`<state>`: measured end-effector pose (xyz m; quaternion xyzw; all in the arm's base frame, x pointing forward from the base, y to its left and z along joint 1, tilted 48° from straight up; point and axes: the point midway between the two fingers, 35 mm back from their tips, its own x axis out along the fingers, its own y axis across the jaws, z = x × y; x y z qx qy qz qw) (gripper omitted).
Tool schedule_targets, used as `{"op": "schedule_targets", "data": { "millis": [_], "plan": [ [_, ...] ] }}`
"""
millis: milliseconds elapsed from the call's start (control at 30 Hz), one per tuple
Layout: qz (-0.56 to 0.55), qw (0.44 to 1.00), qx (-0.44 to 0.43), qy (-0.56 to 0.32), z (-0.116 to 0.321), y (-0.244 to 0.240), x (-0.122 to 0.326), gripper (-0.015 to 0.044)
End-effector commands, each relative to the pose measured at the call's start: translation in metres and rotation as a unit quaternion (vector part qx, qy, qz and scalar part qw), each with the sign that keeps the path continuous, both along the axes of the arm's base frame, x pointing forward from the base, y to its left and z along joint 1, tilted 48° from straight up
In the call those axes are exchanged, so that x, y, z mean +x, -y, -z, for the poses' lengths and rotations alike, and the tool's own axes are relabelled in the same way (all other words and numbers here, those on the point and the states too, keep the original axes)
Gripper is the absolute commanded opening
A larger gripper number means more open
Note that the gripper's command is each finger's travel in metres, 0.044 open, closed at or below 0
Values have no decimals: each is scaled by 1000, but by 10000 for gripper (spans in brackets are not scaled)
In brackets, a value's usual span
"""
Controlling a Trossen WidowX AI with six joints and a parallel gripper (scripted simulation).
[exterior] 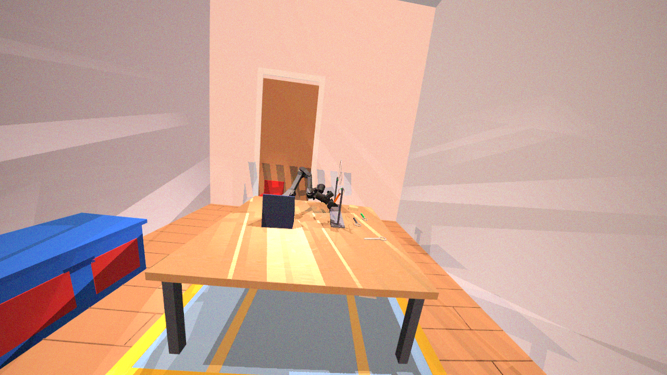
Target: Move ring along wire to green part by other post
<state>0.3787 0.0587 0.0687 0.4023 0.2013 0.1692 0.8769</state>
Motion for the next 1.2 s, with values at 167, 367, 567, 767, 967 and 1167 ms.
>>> {"op": "schedule_targets", "data": {
  "millis": [167,367,567,767,967,1167],
  "plan": [
    [0,1000,0,0,0,0,0,-98],
    [0,1000,0,0,0,0,0,60],
    [0,1000,0,-1,-2,3,-5,160],
    [1,1000,1,-3,-6,14,-24,160],
    [2,1000,2,-4,-9,23,-43,160],
    [2,1000,2,-4,-9,23,-44,160]
  ]
}}
